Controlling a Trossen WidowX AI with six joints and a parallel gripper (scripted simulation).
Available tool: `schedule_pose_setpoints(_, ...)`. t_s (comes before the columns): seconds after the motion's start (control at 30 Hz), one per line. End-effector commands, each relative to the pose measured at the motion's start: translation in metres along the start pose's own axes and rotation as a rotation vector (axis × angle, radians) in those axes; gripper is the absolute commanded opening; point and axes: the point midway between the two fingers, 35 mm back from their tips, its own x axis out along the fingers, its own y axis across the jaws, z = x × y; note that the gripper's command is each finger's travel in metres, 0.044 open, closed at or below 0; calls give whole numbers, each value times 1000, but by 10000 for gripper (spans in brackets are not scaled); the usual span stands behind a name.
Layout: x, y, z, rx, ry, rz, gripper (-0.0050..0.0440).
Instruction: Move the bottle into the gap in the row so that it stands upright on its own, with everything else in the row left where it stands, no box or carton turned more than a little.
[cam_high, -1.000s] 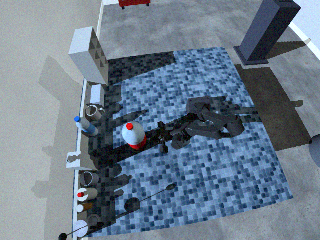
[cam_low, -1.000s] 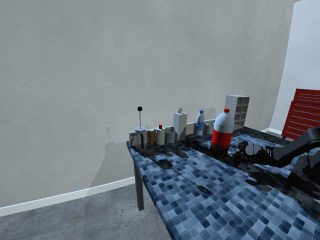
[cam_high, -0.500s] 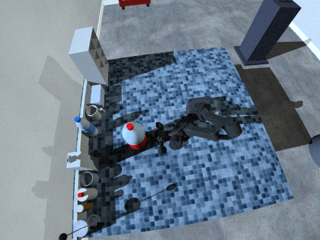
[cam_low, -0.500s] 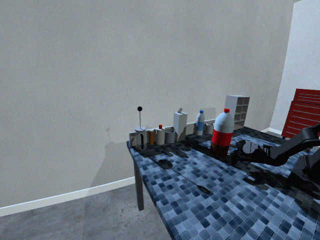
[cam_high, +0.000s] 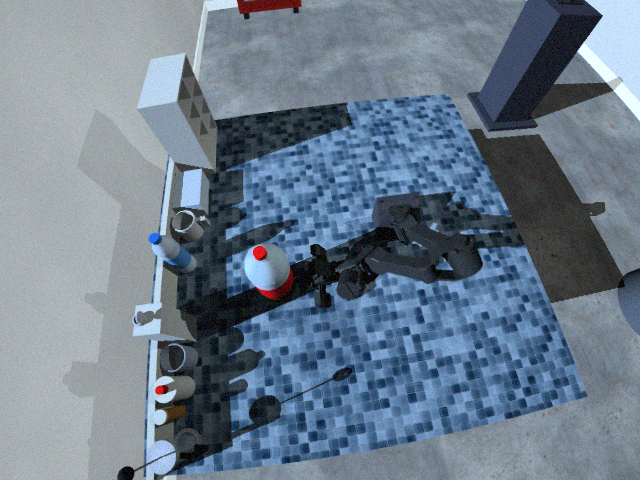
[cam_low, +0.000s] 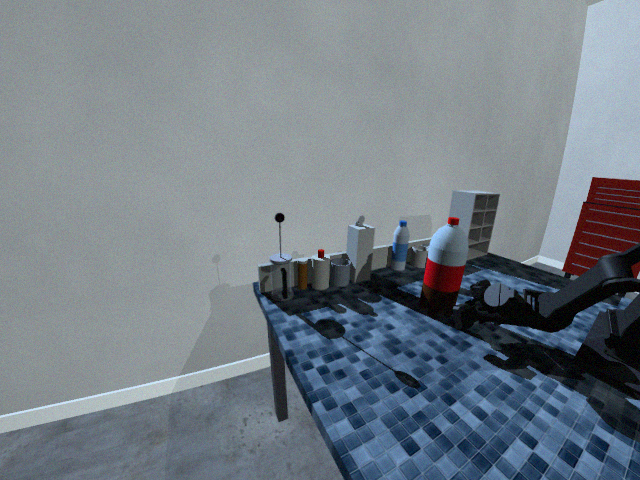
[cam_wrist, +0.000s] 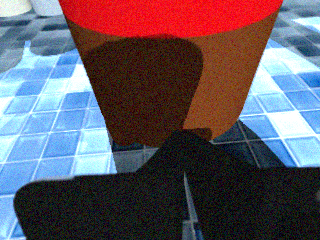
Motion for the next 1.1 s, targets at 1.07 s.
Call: schedule_pose_setpoints(1.07, 8, 7, 6, -5, -5, 9, -50)
